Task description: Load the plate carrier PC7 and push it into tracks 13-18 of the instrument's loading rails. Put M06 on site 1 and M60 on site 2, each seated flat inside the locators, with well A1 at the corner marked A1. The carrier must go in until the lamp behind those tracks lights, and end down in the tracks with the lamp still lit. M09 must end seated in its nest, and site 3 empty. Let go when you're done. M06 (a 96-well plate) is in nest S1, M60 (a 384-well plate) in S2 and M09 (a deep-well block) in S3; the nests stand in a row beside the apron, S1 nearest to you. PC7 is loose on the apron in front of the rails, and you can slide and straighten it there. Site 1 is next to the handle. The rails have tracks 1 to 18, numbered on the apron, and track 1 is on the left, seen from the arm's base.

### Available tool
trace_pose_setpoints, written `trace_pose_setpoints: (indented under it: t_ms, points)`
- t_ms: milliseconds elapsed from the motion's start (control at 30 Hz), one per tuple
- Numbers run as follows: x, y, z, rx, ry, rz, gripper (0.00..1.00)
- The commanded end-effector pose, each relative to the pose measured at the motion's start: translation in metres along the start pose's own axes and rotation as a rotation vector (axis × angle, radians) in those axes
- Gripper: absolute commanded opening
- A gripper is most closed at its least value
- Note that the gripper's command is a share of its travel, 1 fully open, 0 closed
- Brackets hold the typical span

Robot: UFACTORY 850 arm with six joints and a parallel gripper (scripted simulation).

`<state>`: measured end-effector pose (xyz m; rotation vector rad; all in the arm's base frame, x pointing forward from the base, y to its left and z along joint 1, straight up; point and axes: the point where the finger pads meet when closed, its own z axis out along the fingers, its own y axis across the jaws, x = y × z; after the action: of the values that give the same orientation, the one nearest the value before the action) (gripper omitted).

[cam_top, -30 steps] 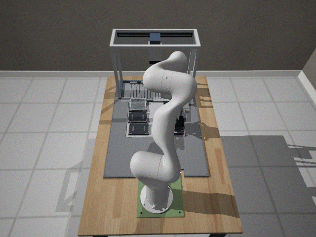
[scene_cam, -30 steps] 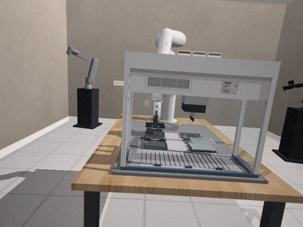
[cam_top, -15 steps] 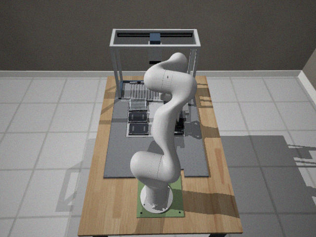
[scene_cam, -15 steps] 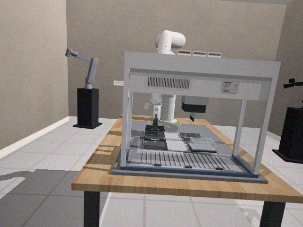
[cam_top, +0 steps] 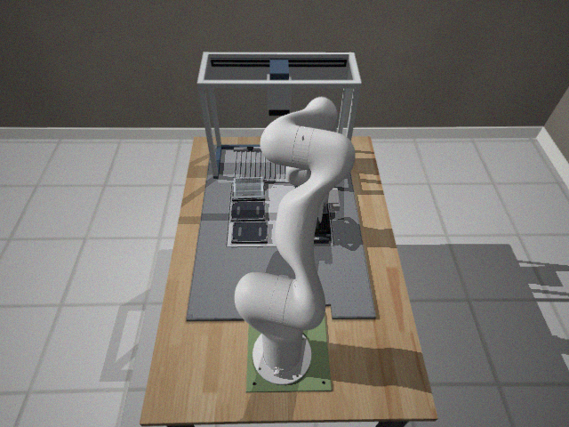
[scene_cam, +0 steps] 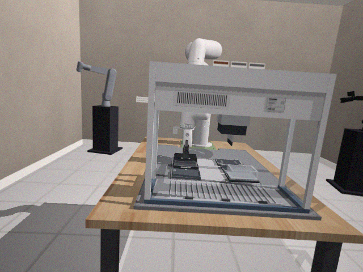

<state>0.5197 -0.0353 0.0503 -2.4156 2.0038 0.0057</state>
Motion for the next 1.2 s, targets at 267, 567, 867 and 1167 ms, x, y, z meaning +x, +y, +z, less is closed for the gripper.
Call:
trace_pose_setpoints:
  t_ms: [267, 567, 867, 1167]
  points:
    - [0.0, -0.001, -0.001, 0.002, 0.001, 0.0, 0.0]
    - [0.0, -0.001, 0.002, 0.002, 0.001, 0.0, 0.0]
    - [0.0, -0.001, 0.008, 0.002, 0.001, 0.0, 0.0]
    - [0.0, -0.001, 0.009, 0.002, 0.001, 0.0, 0.0]
